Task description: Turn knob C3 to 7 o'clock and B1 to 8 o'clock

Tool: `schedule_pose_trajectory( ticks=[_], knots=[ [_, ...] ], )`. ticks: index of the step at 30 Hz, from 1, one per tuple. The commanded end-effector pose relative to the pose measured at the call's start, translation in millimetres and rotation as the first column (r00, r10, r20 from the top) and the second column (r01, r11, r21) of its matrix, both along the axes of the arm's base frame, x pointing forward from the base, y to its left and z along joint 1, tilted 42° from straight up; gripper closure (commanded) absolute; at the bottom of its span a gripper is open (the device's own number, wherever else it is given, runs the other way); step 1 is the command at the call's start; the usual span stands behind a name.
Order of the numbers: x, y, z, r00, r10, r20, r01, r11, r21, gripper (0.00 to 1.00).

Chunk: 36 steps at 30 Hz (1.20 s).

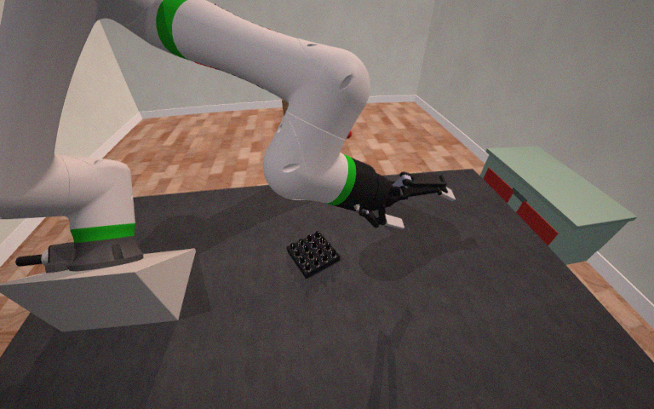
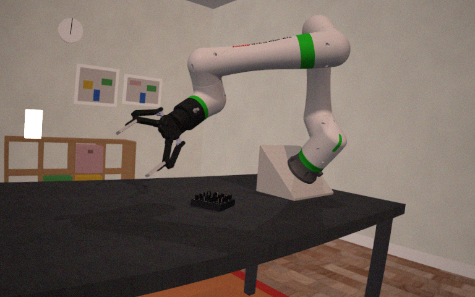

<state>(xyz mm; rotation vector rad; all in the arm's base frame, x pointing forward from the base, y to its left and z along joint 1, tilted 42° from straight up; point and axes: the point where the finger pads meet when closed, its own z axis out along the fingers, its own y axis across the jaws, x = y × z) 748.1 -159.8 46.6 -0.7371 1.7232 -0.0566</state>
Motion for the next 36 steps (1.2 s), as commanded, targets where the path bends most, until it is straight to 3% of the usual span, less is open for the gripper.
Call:
schedule_pose_trajectory(
  ticks=[1, 20, 32, 34, 36],
  knots=[
    [0.1, -0.3, 0.2, 1.000, 0.000, 0.000, 0.000, 1.000, 0.000, 0.00],
    [-1.8, 0.4, 0.1, 1.000, 0.011, 0.007, -0.011, 1.000, -0.010, 0.00],
    [-46.4, 17.2, -3.9, 0.951, 0.282, 0.124, -0.249, 0.941, -0.228, 0.00],
    [-46.4, 17.2, -3.9, 0.951, 0.282, 0.124, -0.249, 0.941, -0.228, 0.00],
    [-59.5, 21.9, -5.4, 0.921, 0.361, 0.144, -0.308, 0.905, -0.295, 0.00]
  ],
)
